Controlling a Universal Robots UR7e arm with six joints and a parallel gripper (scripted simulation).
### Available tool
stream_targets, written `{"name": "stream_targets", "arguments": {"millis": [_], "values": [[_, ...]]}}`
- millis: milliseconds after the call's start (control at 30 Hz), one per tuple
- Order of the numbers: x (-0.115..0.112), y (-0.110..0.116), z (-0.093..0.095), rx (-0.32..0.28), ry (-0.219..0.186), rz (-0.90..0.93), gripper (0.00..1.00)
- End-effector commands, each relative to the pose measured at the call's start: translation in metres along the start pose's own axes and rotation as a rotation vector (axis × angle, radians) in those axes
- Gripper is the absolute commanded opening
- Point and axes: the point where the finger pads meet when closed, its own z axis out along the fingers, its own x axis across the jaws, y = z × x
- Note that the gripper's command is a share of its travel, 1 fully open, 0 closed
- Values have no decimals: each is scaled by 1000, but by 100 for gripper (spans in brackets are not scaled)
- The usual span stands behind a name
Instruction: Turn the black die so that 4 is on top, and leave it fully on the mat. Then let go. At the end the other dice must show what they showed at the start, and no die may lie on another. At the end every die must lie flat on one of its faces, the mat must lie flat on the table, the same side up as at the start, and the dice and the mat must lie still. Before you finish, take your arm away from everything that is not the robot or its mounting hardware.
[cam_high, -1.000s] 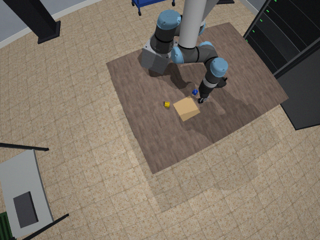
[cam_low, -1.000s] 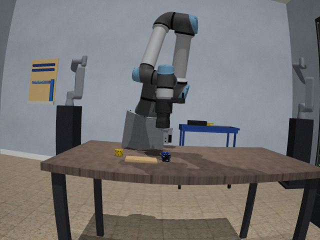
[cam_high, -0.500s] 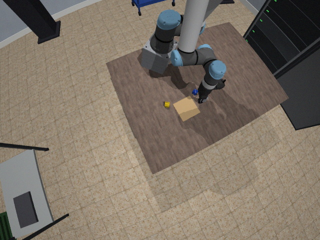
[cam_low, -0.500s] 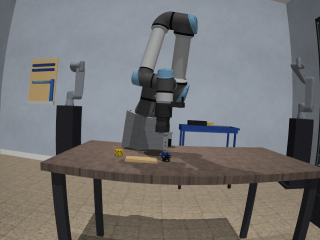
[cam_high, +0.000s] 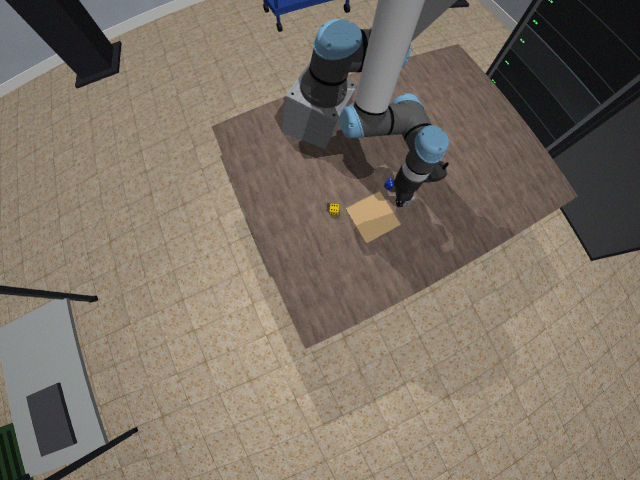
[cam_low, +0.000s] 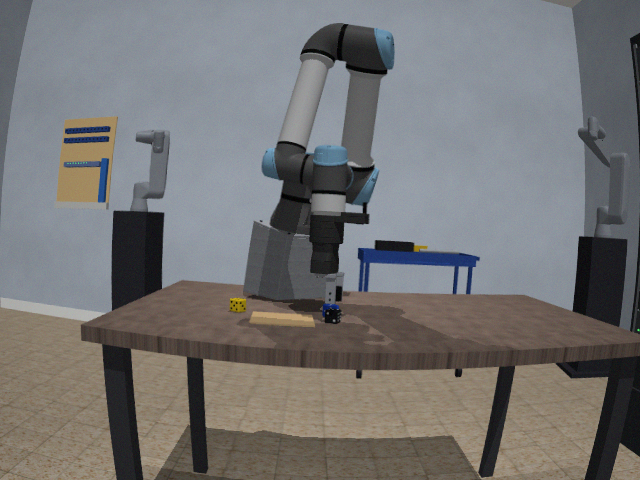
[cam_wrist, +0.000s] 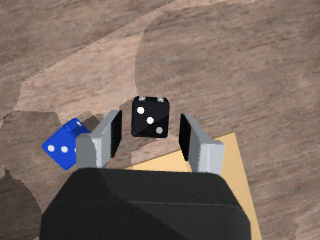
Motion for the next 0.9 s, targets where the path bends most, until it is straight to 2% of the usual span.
{"name": "stream_targets", "arguments": {"millis": [0,867], "values": [[-1,0,6,0,1,-1,87],[-1,0,9,0,1,-1,87]]}}
